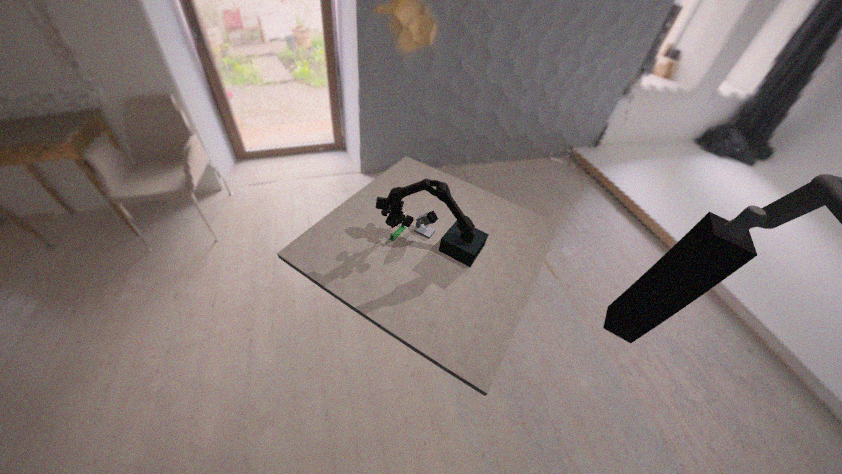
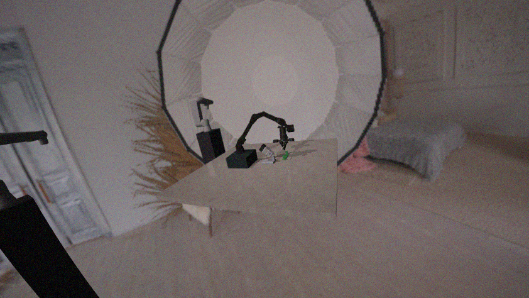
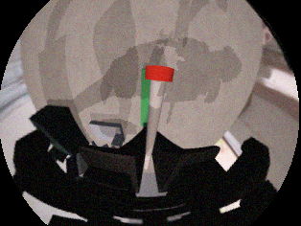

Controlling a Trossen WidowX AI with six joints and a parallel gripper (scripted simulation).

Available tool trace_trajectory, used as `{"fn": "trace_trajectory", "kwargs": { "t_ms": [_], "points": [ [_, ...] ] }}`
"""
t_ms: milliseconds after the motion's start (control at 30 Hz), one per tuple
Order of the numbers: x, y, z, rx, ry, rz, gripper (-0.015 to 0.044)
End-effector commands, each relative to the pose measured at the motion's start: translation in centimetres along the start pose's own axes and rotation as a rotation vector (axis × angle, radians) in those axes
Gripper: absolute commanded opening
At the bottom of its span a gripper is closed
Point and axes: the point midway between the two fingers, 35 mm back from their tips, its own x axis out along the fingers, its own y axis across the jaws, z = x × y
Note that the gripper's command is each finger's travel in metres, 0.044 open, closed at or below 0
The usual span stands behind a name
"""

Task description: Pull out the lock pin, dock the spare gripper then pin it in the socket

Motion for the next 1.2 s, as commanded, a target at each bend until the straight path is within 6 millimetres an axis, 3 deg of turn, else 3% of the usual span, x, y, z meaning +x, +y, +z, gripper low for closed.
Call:
{"fn": "trace_trajectory", "kwargs": {
  "t_ms": [0,1167],
  "points": [
    [0.0,0.0,0.0,0.000,0.000,0.000,0.0007],
    [-2.7,9.9,0.4,0.007,-0.005,0.010,0.0000]
  ]
}}
